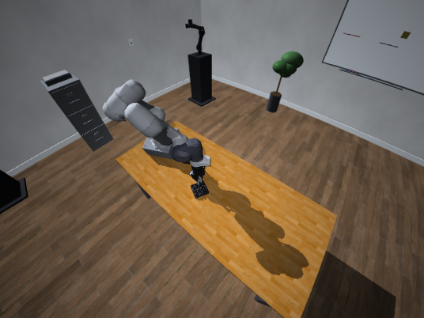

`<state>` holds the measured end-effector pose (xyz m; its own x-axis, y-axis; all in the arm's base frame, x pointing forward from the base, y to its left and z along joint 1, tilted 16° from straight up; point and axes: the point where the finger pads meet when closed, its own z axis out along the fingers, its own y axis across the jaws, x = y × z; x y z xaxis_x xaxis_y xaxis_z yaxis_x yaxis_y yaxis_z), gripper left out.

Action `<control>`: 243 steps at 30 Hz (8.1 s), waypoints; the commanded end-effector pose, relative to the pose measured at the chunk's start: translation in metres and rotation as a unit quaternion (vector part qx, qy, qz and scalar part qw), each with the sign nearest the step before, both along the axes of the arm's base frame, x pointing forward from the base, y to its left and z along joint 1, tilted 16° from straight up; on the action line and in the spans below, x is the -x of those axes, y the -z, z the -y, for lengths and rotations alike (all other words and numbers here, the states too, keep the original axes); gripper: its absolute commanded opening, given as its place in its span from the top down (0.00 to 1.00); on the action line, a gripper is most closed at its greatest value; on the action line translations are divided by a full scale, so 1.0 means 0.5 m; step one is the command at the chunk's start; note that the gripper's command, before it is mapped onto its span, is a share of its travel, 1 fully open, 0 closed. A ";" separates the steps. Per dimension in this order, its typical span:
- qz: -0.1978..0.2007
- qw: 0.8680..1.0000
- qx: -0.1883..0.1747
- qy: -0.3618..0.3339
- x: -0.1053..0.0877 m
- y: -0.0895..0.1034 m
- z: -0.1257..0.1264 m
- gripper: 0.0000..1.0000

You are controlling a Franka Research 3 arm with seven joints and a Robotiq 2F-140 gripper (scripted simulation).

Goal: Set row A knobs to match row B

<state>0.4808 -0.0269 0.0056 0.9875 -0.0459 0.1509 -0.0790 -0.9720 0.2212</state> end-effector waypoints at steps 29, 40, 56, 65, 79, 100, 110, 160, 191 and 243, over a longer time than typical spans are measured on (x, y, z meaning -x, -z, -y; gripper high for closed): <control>0.000 1.000 0.000 0.001 0.000 0.001 0.000 0.88; 0.000 1.000 0.000 0.001 0.000 0.001 0.000 0.88; 0.000 1.000 0.000 0.001 0.000 0.001 0.000 0.88; 0.000 1.000 0.000 0.001 0.001 0.001 0.001 0.88; 0.000 1.000 0.000 0.001 0.001 0.001 0.001 0.88; 0.000 1.000 0.000 0.001 0.001 0.001 0.001 0.88; 0.000 1.000 0.000 0.001 0.001 0.002 0.002 0.88; 0.000 1.000 0.000 0.001 -0.003 0.028 0.008 0.88; 0.000 1.000 0.000 0.001 -0.003 0.028 0.008 0.95; -0.051 0.975 0.031 -0.215 -0.003 0.028 0.008 0.95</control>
